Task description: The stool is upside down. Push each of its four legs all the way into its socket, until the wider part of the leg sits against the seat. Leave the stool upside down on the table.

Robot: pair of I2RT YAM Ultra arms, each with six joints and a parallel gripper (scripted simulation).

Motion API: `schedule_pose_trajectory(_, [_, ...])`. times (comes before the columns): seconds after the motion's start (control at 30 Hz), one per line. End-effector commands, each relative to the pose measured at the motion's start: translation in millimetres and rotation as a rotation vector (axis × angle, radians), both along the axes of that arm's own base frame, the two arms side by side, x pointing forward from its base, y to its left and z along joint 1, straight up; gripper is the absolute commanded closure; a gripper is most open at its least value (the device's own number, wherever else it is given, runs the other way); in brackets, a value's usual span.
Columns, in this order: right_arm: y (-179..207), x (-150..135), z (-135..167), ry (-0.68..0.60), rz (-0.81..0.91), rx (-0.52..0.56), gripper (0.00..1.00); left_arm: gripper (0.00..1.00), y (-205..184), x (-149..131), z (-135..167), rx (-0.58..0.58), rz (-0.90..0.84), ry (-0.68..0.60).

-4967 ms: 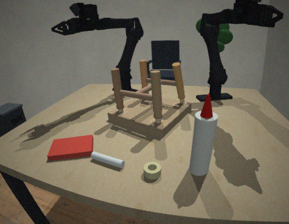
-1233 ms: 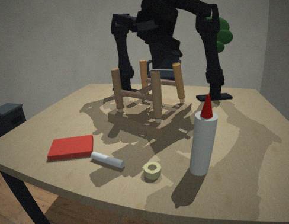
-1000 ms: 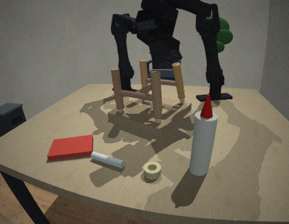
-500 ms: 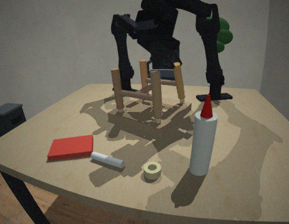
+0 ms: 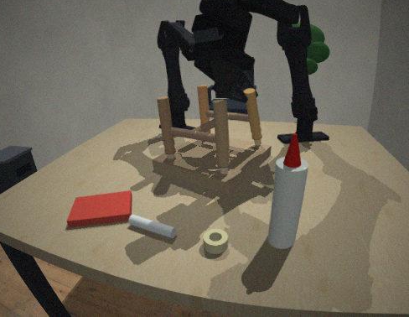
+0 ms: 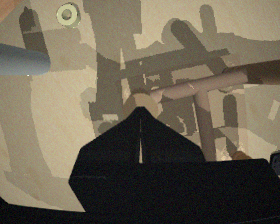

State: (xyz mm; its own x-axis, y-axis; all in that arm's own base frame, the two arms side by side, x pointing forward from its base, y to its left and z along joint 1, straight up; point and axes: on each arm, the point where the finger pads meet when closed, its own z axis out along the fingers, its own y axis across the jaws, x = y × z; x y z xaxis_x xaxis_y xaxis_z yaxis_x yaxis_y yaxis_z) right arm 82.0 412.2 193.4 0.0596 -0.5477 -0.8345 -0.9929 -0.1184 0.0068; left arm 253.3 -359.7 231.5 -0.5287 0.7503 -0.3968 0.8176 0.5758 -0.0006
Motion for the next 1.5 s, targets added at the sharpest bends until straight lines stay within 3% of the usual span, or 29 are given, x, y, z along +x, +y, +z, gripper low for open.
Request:
schedule_pose_trajectory(0.0, [6, 1, 19, -0.019, 0.011, 0.066, 0.31, 1.0, 5, 1, 15, -0.034, 0.005, -0.031])
schedule_pose_trajectory(0.03, [5, 3, 30, -0.03, 0.006, 0.092, 0.72, 1.0, 5, 1, 15, -0.033, 0.005, -0.03])
schedule_pose_trajectory(0.3, [4, 1, -11, -0.019, 0.004, -0.001, 0.72, 1.0, 10, -2, 11, -0.01, 0.005, -0.013])
schedule_pose_trajectory(0.57, [7, 3, 0, -0.029, 0.001, 0.025, 0.72, 1.0, 8, 0, 12, -0.02, 0.005, -0.02])
schedule_pose_trajectory(0.67, [5, -3, -13, -0.017, 0.013, -0.005, 0.72, 1.0, 7, 0, 12, -0.019, 0.005, -0.02])
schedule_pose_trajectory(0.87, [7, -2, -10, -0.02, 0.013, 0.001, 0.72, 1.0, 7, 0, 11, -0.018, 0.006, -0.019])
schedule_pose_trajectory(0.9, [5, 2, 5, -0.021, 0.003, 0.028, 0.72, 1.0, 1, 0, 6, -0.011, 0.0, -0.009])
schedule_pose_trajectory(0.97, [2, -8, 1, -0.002, 0.031, 0.01, 0.72, 1.0, 5, -3, -12, 0.037, 0.0, 0.025])
schedule_pose_trajectory(1.13, [1, -12, 0, 0.008, 0.047, 0.007, 0.72, 1.0, -2, 2, -24, 0.013, 0.0, 0.008])
schedule_pose_trajectory(1.47, [-4, -28, -1, 0.04, 0.098, 0.002, 0.72, 1.0, 13, -9, -35, 0.089, -0.001, 0.064])
